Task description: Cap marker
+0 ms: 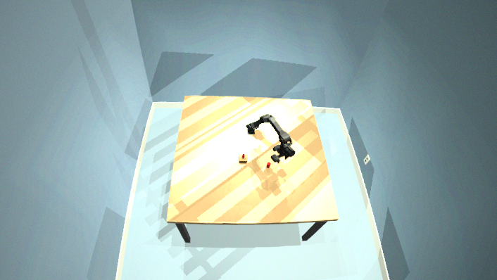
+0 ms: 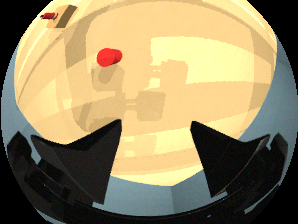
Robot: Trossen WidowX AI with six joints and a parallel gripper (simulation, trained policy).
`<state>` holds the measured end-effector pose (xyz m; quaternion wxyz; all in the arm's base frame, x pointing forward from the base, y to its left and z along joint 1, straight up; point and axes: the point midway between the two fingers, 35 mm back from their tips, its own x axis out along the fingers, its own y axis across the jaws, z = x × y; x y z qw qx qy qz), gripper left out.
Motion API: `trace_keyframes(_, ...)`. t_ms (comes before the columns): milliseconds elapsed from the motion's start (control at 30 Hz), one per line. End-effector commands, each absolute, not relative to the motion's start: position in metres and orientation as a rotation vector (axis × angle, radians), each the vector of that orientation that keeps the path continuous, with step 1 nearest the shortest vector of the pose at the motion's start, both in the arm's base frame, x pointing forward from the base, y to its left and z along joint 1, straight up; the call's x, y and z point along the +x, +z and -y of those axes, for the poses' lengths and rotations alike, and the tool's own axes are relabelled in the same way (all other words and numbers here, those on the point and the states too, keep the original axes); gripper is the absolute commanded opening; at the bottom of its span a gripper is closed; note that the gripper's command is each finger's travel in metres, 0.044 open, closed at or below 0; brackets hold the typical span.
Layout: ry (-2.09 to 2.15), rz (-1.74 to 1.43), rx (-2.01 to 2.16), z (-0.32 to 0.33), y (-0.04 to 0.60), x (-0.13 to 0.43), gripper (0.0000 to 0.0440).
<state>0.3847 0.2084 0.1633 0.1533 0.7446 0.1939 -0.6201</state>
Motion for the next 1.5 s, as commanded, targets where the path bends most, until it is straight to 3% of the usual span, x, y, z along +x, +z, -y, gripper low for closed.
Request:
trace_keyframes(0, -1.811, -0.538, 2.125, -0.2, 0.16, 0.386, 0.0331)
trace_keyframes(1467, -2.126, -0.405, 1.915, -0.139, 0.102, 0.379, 0.0297)
